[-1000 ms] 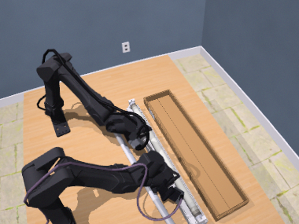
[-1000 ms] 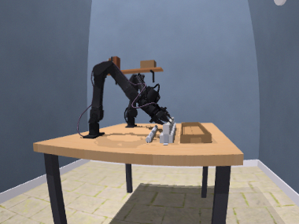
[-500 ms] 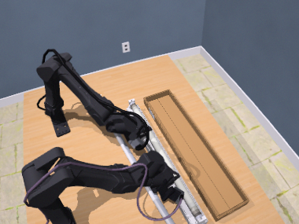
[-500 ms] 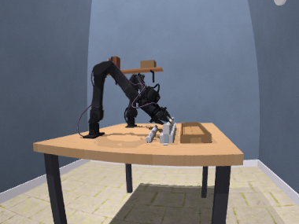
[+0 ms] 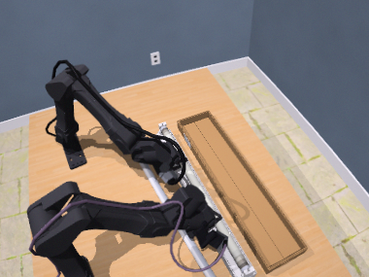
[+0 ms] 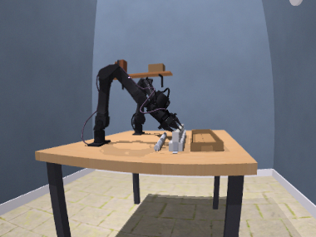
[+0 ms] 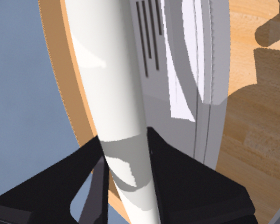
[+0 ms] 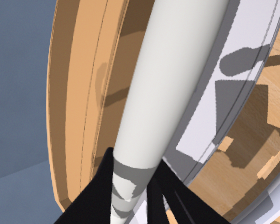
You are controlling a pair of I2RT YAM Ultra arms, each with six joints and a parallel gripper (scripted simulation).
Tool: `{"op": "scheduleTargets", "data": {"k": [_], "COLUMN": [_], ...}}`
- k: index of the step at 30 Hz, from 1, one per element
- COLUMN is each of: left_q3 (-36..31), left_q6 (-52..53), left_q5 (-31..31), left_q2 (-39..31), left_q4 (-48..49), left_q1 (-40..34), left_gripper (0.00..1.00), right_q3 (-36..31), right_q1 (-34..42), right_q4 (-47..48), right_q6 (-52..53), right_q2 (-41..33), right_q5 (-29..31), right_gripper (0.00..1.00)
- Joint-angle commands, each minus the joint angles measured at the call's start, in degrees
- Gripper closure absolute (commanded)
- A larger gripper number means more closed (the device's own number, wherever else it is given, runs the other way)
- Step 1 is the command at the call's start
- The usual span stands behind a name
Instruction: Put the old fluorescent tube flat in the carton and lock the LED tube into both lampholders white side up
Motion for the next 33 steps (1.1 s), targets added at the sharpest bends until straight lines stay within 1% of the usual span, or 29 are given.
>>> {"op": "scheduleTargets", "data": {"k": [1, 3, 4, 6, 7, 8, 11, 12, 17, 18, 20, 21, 33], "left_q3": [2.17, 2.17, 2.70, 3.36, 3.73, 4.13, 5.45, 5.94, 8.74, 9.09, 9.09, 10.08, 17.74], "left_q6": [-1.04, -1.04, -1.46, -1.70, -1.81, -1.92, -2.24, -2.35, -2.83, -2.60, -2.60, -2.95, -3.30], "left_q5": [1.27, 1.27, 2.32, 3.08, 3.51, 3.94, 5.35, 5.85, 8.52, 7.33, 7.33, 9.51, 15.24], "left_q2": [0.47, 0.47, 0.19, 0.72, 0.87, 0.86, 1.03, 1.11, 1.55, 1.81, 1.81, 1.95, 4.50], "left_q4": [-2.27, -2.27, -4.35, -5.71, -6.40, -7.13, -9.45, -10.27, -14.72, -12.96, -12.96, -16.35, -25.82], "left_q1": [0.61, 0.61, 0.72, 0.97, 1.11, 1.18, 1.58, 1.74, 2.59, 2.64, 2.64, 2.96, 5.12], "left_gripper": [0.89, 0.89, 0.89, 0.89, 0.89, 0.89, 0.89, 0.89, 0.89, 0.89, 0.89, 0.89, 0.89], "right_q3": [2.28, 2.28, 2.98, 3.75, 4.27, 4.71, 6.37, 6.91, 10.35, 10.59, 10.59, 11.91, 21.01], "right_q1": [-0.18, -0.18, -0.09, -0.51, -0.71, -0.92, -0.82, -1.05, -0.69, -0.47, -0.47, -0.47, -0.80], "right_q4": [-1.14, -1.14, -3.92, -5.60, -6.51, -7.39, -10.37, -11.38, -17.08, -14.78, -14.78, -19.16, -31.22], "right_q6": [-0.65, -0.65, 0.05, 0.34, 0.27, 0.31, 0.34, 0.40, 0.55, 0.07, 0.07, 0.55, 0.53], "right_q2": [0.57, 0.57, -0.30, 1.52, 0.05, 1.36, 0.96, 1.98, 2.43, 2.43, 2.43, 2.95, 6.33], "right_q5": [0.22, 0.22, -0.17, -0.66, -0.86, -0.90, -1.01, -1.06, -1.28, -0.39, -0.39, -1.32, -1.93], "right_gripper": [0.89, 0.89, 0.89, 0.89, 0.89, 0.89, 0.89, 0.89, 0.89, 0.89, 0.89, 0.89, 0.89]}}
